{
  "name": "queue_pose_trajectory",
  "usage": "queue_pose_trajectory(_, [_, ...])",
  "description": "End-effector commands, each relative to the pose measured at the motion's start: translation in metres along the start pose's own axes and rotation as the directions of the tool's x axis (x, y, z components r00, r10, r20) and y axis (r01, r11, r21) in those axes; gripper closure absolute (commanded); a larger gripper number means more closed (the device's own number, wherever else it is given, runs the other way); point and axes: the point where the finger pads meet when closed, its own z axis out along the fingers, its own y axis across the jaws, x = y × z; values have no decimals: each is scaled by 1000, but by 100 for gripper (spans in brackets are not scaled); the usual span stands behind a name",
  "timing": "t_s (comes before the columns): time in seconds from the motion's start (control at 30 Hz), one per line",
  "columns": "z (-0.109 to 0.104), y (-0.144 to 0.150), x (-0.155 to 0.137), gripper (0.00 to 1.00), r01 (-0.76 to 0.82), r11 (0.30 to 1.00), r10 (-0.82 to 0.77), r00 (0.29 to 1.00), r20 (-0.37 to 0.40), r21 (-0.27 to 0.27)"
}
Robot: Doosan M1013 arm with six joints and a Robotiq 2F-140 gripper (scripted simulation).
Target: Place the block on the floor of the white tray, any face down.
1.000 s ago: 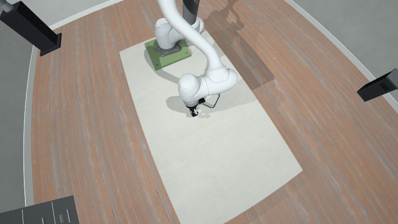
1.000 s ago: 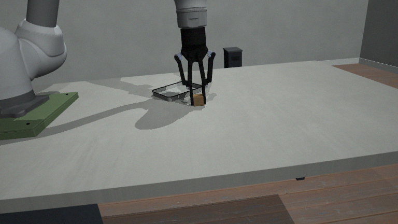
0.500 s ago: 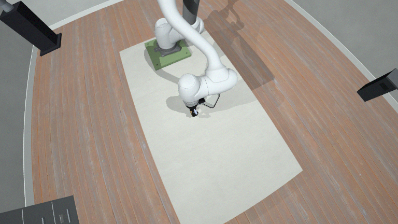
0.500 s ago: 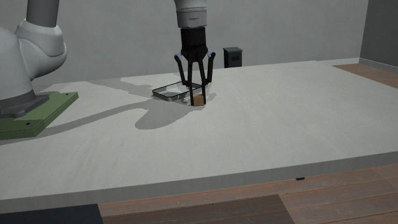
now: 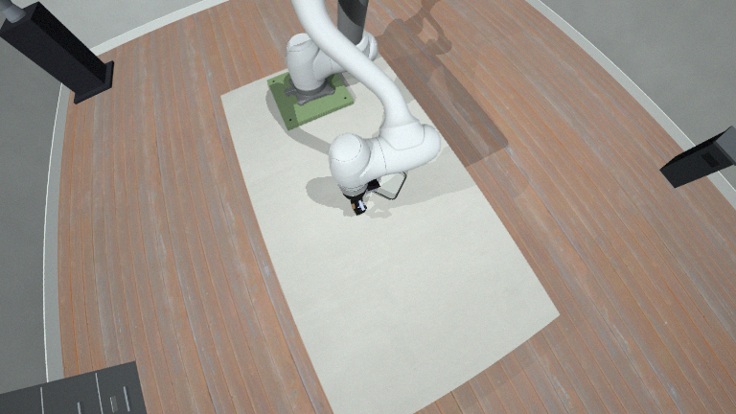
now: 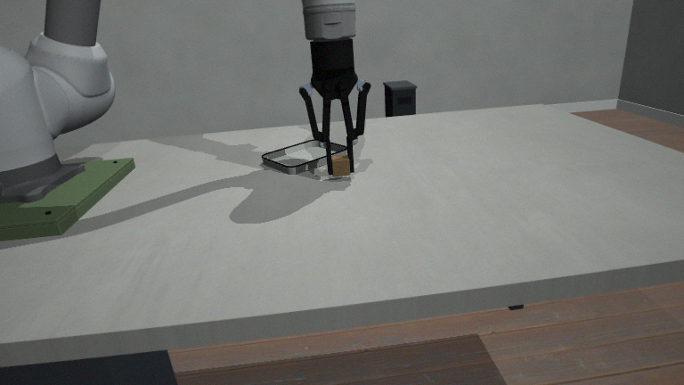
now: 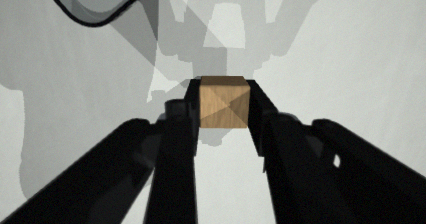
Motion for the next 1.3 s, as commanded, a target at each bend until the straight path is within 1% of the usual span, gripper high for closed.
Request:
queue_pose_trajectory(0.0, [-17, 1, -1, 90, 3, 1000, -3, 1000, 6, -3])
queue_pose_trajectory(0.07, [-17, 1, -1, 90, 3, 1000, -3, 1000, 6, -3])
queue_pose_trajectory(0.3, [-36, 1, -1, 90, 3, 1000, -3, 1000, 6, -3])
queue_pose_trajectory(0.5, [-44, 0, -1, 90, 2, 1000, -2, 1000, 6, -2])
queue_pose_trajectory(1.2, [-44, -1, -1, 90, 2, 1000, -2, 1000, 6, -1])
queue_pose_trajectory(1.23, [-43, -3, 3, 90, 2, 1000, -2, 1000, 5, 1])
queue_pose_trajectory(1.27, [-42, -8, 13, 90, 3, 1000, -3, 1000, 6, -3])
